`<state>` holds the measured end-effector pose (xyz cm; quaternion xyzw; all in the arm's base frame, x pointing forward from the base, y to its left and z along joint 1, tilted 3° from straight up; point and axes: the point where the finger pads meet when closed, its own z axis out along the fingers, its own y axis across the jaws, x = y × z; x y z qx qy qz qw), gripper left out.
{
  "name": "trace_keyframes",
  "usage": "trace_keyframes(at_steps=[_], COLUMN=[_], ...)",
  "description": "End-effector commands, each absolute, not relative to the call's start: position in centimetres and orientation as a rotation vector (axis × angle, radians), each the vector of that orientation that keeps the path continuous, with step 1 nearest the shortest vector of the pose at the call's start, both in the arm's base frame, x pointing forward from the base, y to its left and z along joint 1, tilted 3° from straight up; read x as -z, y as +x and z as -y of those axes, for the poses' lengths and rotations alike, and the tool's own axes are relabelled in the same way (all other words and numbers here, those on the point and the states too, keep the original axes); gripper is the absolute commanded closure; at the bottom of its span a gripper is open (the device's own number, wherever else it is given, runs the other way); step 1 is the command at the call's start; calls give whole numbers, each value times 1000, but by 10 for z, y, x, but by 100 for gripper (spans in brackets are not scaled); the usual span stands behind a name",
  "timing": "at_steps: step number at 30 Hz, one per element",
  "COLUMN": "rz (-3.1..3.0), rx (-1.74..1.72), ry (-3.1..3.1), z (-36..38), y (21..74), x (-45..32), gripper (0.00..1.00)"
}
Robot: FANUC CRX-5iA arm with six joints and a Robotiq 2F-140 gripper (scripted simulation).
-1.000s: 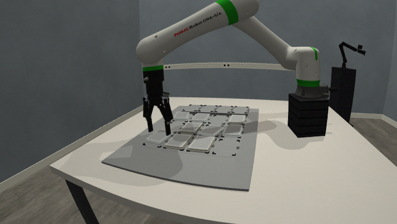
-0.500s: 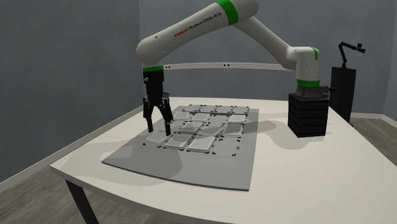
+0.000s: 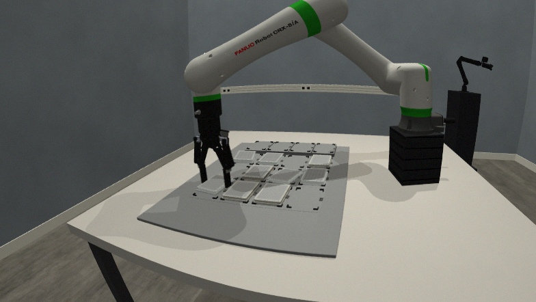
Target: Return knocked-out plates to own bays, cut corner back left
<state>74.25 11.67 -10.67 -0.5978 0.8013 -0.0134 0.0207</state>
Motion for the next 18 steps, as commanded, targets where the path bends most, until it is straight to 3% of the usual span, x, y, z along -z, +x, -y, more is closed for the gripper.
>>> trace_keyframes(at_steps=[1, 18], rz=[-2482, -2482], rx=[44, 44], ry=[-1852, -1852], z=[-117, -117], y=[744, 744], x=[106, 106], gripper=[30, 33])
